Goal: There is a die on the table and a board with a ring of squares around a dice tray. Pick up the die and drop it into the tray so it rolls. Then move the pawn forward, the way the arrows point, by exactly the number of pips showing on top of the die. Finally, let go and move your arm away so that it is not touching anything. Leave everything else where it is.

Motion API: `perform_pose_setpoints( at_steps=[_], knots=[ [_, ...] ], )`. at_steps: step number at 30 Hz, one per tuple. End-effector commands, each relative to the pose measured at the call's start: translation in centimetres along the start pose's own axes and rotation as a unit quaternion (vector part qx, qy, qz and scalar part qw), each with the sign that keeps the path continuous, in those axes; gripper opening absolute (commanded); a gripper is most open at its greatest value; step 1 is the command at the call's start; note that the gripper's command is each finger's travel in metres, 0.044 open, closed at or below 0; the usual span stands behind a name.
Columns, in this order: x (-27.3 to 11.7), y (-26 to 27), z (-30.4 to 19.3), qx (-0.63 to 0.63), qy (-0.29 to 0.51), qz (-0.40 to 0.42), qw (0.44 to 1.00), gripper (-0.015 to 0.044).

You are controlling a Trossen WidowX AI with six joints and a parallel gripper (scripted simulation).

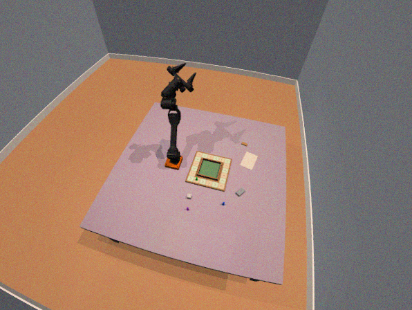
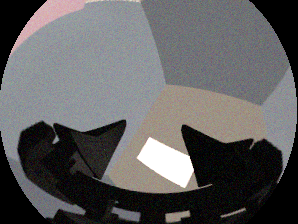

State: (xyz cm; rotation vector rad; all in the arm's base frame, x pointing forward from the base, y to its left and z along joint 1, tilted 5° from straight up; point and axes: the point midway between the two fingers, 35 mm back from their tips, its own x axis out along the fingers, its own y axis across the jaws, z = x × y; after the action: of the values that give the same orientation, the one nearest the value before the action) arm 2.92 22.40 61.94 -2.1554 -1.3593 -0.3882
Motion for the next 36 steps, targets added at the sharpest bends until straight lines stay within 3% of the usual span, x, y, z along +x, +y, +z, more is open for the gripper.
perform_pose_setpoints(
  at_steps=[1, 5, 12, 22, 29, 36],
  knots=[
    [0.0, 0.0, -0.1, 0.002, 0.002, 0.0, 1.0, 0.0374],
    [-1.2, 0.8, -3.6, 0.038, 0.05, -0.011, 0.998, 0.0275],
    [-5.5, 4.6, -11.9, 0.158, 0.176, -0.039, 0.971, 0.0275],
    [-14.2, 15.0, -21.9, 0.291, 0.387, -0.023, 0.874, 0.0275],
    [-20.8, 24.2, -24.4, 0.364, 0.509, 0.026, 0.78, 0.0275],
    [-27.7, 33.5, -23.4, 0.415, 0.609, 0.111, 0.667, 0.0275]
  ],
)
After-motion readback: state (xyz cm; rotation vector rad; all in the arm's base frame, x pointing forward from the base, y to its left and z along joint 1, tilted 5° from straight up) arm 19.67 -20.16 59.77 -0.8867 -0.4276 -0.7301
